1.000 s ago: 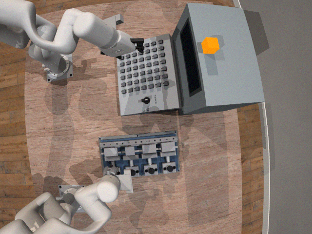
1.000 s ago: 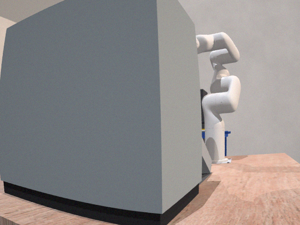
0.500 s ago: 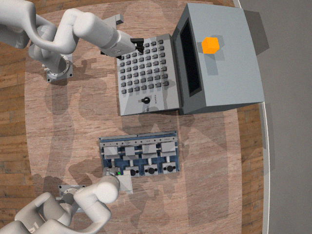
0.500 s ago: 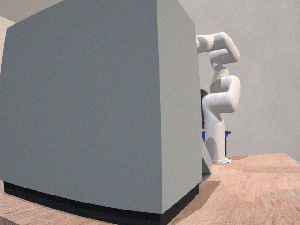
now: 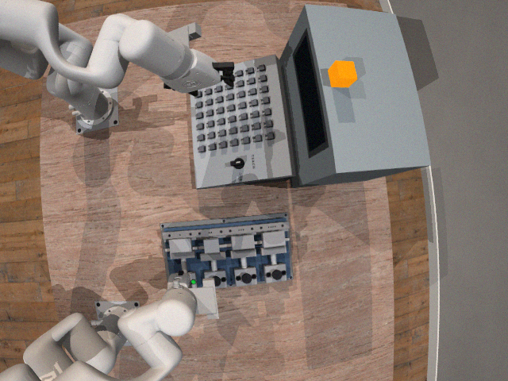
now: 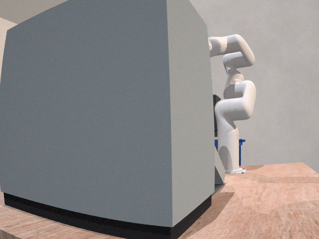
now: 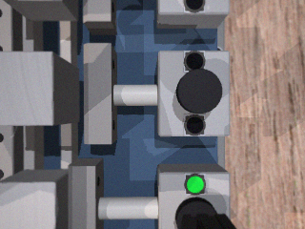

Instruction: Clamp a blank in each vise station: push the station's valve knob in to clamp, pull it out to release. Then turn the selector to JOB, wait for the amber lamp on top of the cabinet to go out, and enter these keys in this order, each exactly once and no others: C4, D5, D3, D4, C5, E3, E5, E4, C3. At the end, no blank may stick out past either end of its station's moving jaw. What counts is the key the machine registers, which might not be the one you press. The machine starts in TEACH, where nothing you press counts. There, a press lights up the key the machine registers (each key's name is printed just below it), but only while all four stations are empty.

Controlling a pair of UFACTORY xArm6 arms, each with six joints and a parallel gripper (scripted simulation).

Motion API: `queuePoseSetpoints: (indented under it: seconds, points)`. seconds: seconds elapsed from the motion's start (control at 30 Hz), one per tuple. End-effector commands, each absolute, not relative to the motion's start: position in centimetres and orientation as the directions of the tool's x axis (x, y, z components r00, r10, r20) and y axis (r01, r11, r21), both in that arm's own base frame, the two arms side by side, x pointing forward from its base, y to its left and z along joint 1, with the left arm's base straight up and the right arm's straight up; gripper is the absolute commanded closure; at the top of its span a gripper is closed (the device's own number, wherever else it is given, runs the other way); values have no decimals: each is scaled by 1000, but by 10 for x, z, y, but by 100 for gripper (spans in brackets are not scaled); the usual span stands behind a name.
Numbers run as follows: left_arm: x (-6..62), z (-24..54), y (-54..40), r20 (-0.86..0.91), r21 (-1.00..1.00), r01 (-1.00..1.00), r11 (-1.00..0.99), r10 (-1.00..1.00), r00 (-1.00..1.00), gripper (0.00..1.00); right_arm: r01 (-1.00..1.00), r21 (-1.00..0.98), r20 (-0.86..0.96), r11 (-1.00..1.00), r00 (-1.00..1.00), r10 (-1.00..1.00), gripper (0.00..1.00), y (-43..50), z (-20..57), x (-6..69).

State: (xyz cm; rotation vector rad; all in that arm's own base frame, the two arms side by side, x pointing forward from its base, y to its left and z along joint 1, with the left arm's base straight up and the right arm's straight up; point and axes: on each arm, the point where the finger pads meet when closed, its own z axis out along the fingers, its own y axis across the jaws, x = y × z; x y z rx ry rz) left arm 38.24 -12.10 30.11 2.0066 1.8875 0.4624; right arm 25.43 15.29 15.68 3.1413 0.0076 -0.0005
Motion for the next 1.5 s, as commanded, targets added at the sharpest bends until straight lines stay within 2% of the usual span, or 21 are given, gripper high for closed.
queuePoseSetpoints:
  seconds: [0.0,0.3,1.47]
  points:
    - [383,303,-121,-1,466,883,-53,998,61,0,5,-2,4,-1000,1000,5,100,155,160,271]
    - [383,303,-121,-1,466,883,-53,998,61,0,5,-2,5,-1000,1000,5,100,153,156,335]
    - [383,303,-121,-1,466,883,-53,998,61,0,5,-2,4,-1000,1000,5,100,154,122,336]
